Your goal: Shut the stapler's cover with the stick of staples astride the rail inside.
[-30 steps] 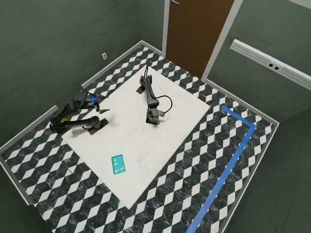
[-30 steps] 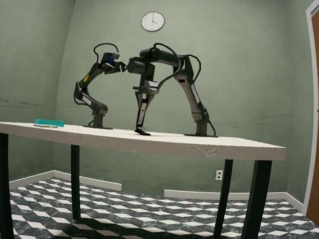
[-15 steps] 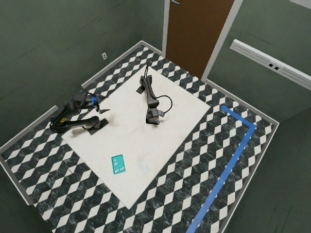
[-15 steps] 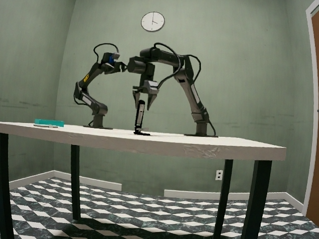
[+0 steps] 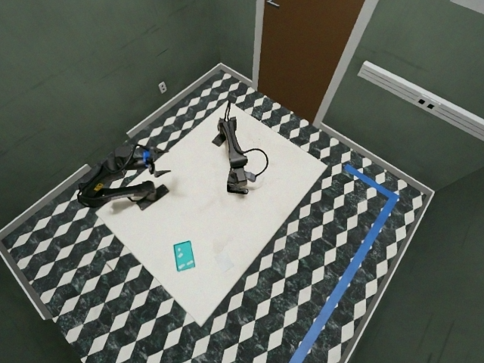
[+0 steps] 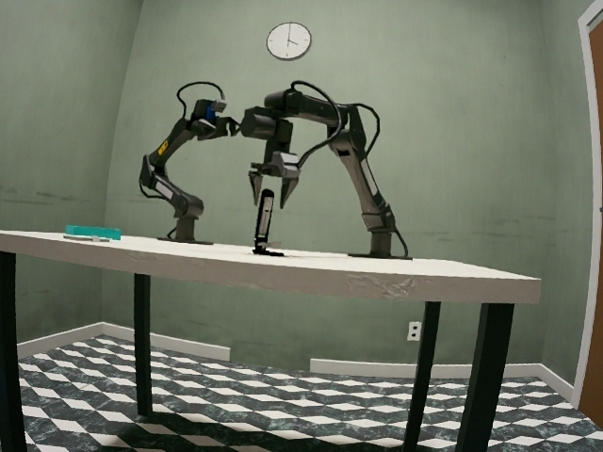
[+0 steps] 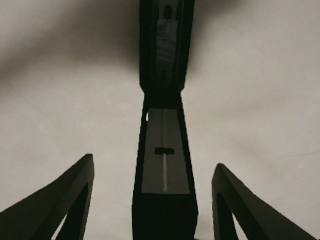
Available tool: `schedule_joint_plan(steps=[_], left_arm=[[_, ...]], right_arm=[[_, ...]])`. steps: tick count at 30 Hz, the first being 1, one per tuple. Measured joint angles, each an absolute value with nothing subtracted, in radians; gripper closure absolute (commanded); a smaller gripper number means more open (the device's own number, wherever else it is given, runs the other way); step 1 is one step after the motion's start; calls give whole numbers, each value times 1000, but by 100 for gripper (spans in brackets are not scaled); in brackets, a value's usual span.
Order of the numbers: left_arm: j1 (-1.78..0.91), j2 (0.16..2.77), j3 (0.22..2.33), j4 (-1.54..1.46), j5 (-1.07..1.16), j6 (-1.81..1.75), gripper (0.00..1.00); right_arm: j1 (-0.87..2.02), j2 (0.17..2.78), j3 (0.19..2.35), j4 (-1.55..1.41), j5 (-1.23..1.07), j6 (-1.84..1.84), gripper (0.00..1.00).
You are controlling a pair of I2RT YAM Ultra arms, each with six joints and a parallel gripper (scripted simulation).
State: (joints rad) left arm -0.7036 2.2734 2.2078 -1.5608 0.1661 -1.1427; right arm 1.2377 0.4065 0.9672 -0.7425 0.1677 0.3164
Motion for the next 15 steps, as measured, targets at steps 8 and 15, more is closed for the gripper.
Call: schedule_joint_plan(steps=[8, 15], left_arm=[[-695, 2219, 2208, -1560, 169, -1143, 36], [-692, 2157, 2228, -1536, 142, -1163, 50]], right_arm=[[1238, 406, 967, -743, 168, 316, 0], [1238, 406, 967, -743, 168, 316, 0]])
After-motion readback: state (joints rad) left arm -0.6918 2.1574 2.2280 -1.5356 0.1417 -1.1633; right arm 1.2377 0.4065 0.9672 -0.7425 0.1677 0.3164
